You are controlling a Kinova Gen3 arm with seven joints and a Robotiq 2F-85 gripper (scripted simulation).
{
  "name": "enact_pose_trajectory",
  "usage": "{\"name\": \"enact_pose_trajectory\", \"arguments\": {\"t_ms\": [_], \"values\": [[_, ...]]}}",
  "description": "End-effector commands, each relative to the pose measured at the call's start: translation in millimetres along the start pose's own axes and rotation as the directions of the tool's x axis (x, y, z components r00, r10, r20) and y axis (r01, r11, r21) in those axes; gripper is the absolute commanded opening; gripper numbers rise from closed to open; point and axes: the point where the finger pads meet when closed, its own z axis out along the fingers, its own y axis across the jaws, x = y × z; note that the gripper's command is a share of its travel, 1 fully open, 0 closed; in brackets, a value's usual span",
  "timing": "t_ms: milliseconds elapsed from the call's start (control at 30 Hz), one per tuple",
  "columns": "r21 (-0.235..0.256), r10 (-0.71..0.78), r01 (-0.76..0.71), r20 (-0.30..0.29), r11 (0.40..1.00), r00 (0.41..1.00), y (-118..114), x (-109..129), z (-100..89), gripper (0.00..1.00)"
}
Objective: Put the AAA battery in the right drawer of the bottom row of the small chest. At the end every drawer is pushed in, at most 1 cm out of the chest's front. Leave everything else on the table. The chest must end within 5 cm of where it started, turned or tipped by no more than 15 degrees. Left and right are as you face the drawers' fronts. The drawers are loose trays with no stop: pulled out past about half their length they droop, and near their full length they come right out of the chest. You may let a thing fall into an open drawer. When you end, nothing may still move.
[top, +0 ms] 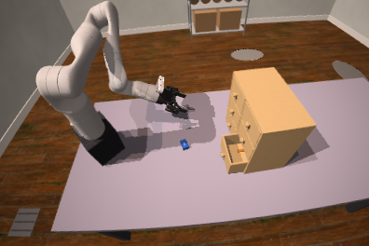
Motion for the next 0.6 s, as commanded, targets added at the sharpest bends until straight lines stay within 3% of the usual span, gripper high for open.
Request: {"name": "enact_pose_trajectory", "arguments": {"t_ms": [0, 433, 467, 567], "values": [[0.006, -0.011, 0.011, -0.004, 1.000, 1.000, 1.1, -2.4, -0.9, 1.00], [0.019, -0.009, 0.009, -0.010, 1.000, 1.000, -0.7, -3.5, -2.2, 1.00], [0.019, -0.009, 0.009, -0.010, 1.000, 1.000, -0.7, -3.5, -2.2, 0.00], [0.019, -0.009, 0.009, -0.010, 1.000, 1.000, -0.7, -3.5, -2.2, 0.00]]}}
